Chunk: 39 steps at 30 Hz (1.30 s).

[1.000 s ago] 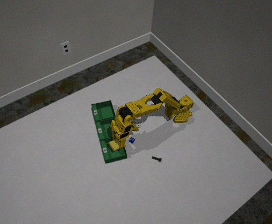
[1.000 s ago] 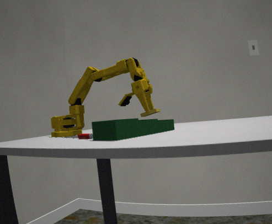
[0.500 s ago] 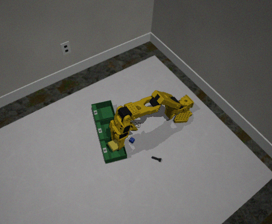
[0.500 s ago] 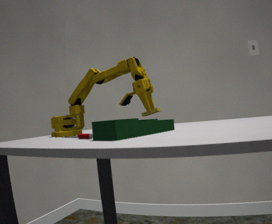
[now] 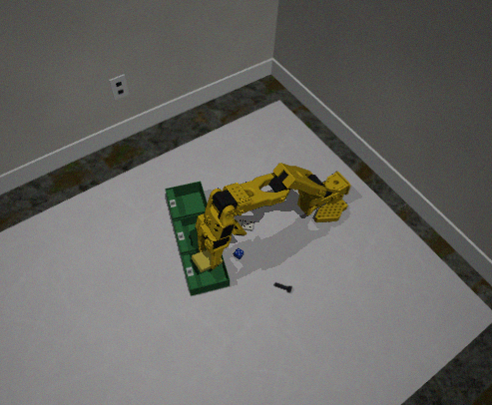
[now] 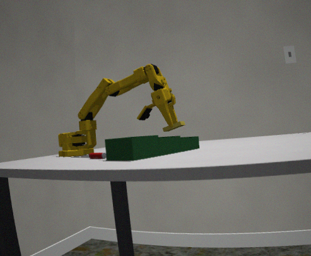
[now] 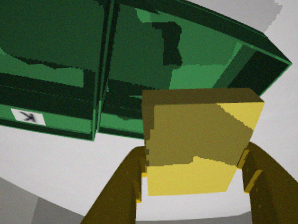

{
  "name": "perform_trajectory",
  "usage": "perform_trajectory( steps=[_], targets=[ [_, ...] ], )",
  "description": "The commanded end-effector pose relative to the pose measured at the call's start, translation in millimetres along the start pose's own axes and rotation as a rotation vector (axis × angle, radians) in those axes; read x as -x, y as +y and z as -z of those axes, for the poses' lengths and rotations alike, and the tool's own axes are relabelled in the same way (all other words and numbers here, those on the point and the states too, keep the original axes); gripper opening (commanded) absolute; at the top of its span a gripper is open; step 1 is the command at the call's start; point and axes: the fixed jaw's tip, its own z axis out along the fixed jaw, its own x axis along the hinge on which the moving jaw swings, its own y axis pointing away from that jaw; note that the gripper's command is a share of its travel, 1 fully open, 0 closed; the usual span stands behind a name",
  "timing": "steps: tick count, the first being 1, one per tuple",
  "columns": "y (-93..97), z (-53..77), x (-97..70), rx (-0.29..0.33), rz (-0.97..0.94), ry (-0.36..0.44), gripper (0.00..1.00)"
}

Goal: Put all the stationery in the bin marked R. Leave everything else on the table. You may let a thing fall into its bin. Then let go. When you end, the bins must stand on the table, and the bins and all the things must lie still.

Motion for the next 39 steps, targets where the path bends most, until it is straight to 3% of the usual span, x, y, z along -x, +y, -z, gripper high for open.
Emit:
perform_trajectory(
  steps=[1,16,22,39],
  targets=[
    [3.0,16.5,-12.6,0.005,0.000,0.089,0.00],
    [2.9,15.5,-11.3,0.004,0.000,0.080,0.00],
    [2.7,11.1,-5.8,0.003,0.000,0.041,0.00],
    [2.6,0.5,-3.6,0.002,0.001,0.026,0.00]
  ],
)
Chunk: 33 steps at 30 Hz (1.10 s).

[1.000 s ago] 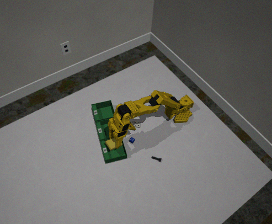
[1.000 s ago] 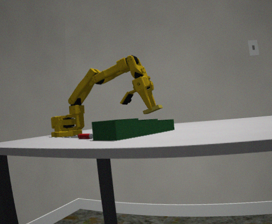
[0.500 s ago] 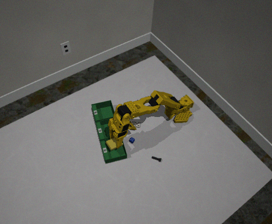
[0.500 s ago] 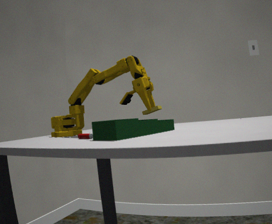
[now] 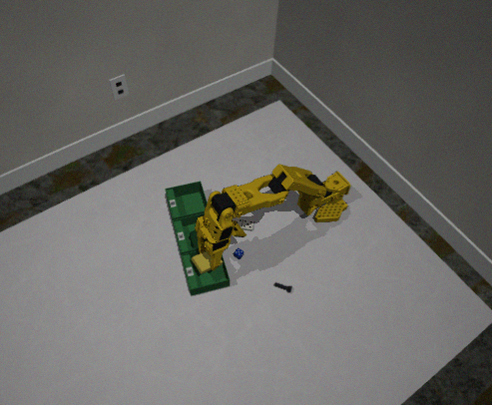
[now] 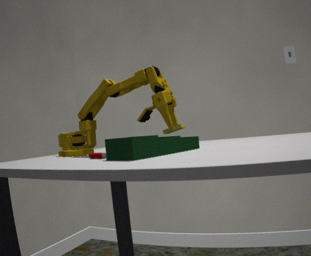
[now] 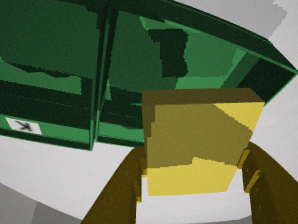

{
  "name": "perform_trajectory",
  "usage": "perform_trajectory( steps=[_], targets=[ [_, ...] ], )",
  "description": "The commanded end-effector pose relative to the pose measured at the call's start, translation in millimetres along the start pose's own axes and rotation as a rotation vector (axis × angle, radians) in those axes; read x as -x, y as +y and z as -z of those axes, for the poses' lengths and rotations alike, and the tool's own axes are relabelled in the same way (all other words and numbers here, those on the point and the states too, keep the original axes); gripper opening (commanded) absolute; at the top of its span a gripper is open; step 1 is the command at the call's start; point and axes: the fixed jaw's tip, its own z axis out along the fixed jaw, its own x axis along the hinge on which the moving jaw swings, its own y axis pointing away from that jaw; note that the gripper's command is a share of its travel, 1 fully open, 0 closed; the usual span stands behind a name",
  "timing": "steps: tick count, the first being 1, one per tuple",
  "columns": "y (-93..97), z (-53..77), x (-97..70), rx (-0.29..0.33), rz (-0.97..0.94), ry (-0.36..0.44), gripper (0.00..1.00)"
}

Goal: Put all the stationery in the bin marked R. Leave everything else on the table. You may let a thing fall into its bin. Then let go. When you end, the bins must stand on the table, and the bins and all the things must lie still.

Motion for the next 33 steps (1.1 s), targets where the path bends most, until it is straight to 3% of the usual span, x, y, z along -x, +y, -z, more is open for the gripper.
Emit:
perform_trajectory(
  steps=[1,12,33],
  targets=[
    [2.6,6.8,-5.2,0.003,0.000,0.042,0.00],
    [2.6,5.4,-5.1,0.003,0.000,0.042,0.00],
    [2.5,-8.8,-2.9,0.003,0.000,0.042,0.00]
  ],
)
